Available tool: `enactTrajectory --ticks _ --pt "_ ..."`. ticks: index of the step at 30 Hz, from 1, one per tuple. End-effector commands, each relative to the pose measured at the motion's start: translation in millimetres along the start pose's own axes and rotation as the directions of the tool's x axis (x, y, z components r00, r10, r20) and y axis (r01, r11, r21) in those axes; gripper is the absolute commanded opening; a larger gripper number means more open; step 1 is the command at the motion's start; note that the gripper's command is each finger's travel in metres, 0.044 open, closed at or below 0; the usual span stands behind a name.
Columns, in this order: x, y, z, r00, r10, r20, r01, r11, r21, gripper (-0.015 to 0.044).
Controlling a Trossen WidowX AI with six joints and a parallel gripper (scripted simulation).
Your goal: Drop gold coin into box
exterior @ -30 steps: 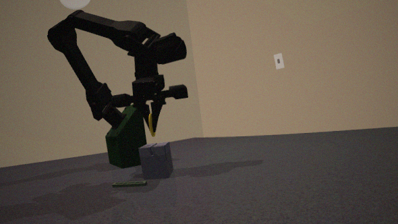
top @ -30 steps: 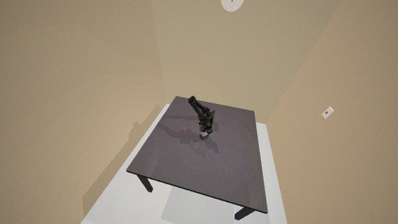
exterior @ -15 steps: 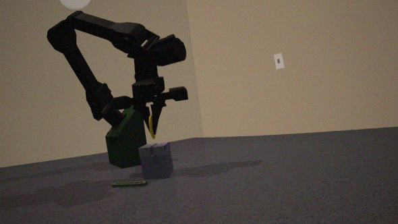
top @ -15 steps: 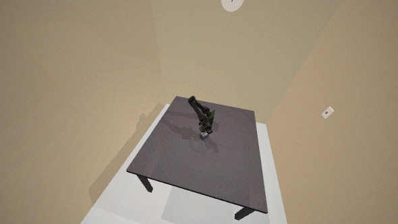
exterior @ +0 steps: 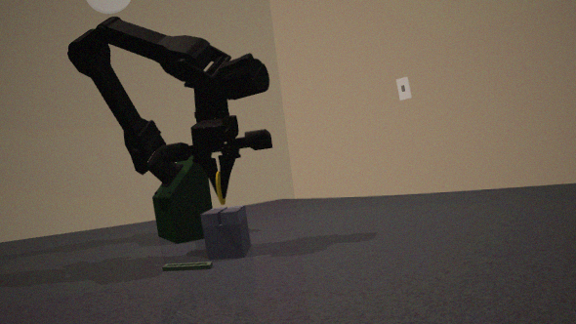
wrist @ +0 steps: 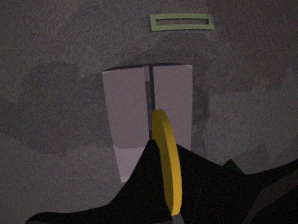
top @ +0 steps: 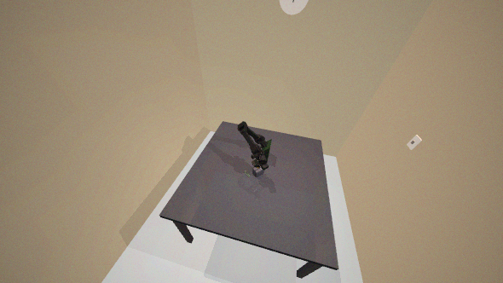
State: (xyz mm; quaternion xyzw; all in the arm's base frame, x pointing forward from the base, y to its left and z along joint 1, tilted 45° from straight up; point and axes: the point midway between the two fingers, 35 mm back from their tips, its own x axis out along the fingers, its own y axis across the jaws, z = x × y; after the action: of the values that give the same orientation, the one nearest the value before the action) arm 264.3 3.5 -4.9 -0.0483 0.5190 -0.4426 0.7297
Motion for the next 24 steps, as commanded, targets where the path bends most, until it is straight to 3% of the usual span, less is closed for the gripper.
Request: enactTrajectory --ticks 1,11,17,24 --pt "2.7 -0.9 -0.7 1.0 -0.005 0.002 0.005 1.0 -0.007 0.0" --pt "7.5 -1.0 -0.7 1.0 -0.005 0.002 0.005 1.0 -0.007 0.0" --pt "5.3 0.4 0.5 1.0 0.0 0.0 0.0 1.0 0.001 0.0157" --pt "5.3 0.4 0.5 1.0 0.0 0.0 0.0 1.0 0.001 0.0161"
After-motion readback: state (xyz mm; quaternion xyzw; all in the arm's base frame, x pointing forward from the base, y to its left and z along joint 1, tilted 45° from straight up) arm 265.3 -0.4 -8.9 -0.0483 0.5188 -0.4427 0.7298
